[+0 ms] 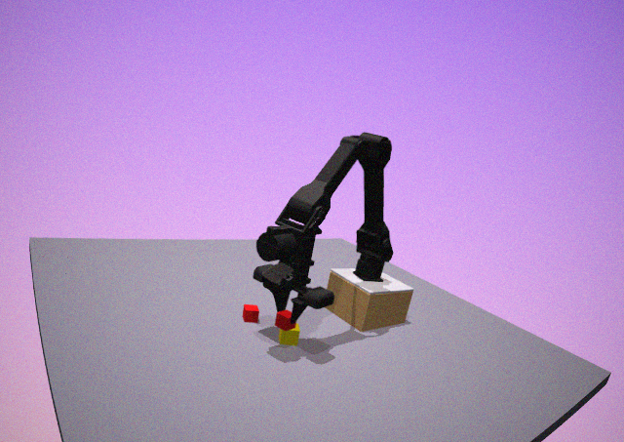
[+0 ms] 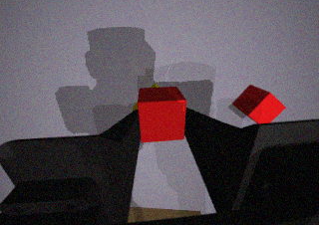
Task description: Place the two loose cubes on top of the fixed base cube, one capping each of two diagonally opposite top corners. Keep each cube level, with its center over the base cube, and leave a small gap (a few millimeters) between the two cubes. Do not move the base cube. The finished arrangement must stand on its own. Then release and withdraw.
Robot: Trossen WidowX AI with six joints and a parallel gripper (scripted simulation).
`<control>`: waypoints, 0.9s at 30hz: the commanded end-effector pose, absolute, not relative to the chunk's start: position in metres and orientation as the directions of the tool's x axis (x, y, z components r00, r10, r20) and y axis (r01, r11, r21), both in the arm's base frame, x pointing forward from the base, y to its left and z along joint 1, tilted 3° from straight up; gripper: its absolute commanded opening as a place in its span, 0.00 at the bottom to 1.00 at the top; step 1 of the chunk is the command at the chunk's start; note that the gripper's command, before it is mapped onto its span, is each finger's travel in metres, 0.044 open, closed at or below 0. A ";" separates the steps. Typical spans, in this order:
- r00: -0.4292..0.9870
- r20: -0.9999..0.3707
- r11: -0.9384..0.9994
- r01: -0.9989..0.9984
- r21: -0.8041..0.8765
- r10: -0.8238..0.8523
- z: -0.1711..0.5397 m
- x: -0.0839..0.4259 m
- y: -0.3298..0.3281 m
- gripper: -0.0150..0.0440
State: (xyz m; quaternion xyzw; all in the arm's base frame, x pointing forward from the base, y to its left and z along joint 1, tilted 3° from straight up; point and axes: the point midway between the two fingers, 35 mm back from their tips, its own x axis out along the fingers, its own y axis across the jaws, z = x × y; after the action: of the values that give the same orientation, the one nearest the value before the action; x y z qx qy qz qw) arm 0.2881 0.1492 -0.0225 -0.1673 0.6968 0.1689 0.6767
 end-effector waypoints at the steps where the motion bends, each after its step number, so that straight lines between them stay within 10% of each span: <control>1: -0.028 -1.000 0.887 -0.461 0.012 0.000 -0.024 0.288 0.150 0.43; 27: -0.028 -1.000 0.887 -0.462 0.009 -0.004 -0.013 0.288 0.149 0.60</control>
State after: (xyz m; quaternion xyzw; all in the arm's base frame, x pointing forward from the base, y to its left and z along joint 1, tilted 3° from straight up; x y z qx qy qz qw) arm 0.2862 0.1483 -0.0193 -0.1679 0.6997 0.1683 0.6738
